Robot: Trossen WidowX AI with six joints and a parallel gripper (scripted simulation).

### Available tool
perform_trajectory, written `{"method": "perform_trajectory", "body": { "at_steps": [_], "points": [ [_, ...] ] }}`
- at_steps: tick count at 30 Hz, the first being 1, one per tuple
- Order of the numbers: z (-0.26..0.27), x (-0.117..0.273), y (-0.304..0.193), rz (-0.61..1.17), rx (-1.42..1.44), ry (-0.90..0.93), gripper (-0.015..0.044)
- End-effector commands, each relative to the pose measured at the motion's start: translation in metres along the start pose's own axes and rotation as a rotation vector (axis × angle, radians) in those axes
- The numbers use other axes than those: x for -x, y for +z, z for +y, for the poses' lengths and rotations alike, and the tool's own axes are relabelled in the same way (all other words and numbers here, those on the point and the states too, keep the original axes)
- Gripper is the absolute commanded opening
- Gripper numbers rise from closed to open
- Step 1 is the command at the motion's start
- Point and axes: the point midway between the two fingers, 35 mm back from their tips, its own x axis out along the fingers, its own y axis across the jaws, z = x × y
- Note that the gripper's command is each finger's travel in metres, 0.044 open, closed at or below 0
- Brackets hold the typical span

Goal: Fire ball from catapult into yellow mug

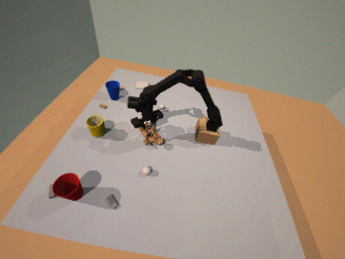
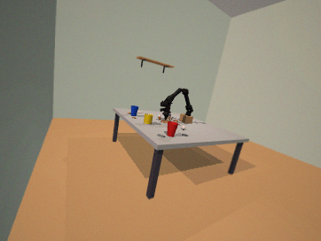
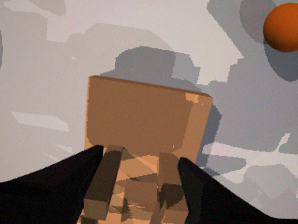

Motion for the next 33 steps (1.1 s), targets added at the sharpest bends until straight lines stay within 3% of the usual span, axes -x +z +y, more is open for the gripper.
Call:
{"method": "perform_trajectory", "body": {
  "at_steps": [1, 12, 15, 20, 23, 24, 33],
  "points": [
    [0.000, 0.001, 0.000, -0.001, 0.000, 0.000, 0.0079],
    [0.000, 0.001, 0.000, -0.001, 0.000, 0.000, 0.0368],
    [0.002, 0.024, 0.002, -0.001, 0.000, 0.000, 0.0440],
    [-0.002, 0.098, -0.001, -0.001, 0.000, -0.001, 0.0440],
    [-0.003, 0.101, -0.001, -0.001, 0.000, -0.001, 0.0440],
    [0.000, 0.081, 0.000, -0.004, -0.004, 0.003, 0.0440],
    [-0.002, 0.095, -0.002, -0.002, 0.003, 0.010, 0.0440]
  ]
}}
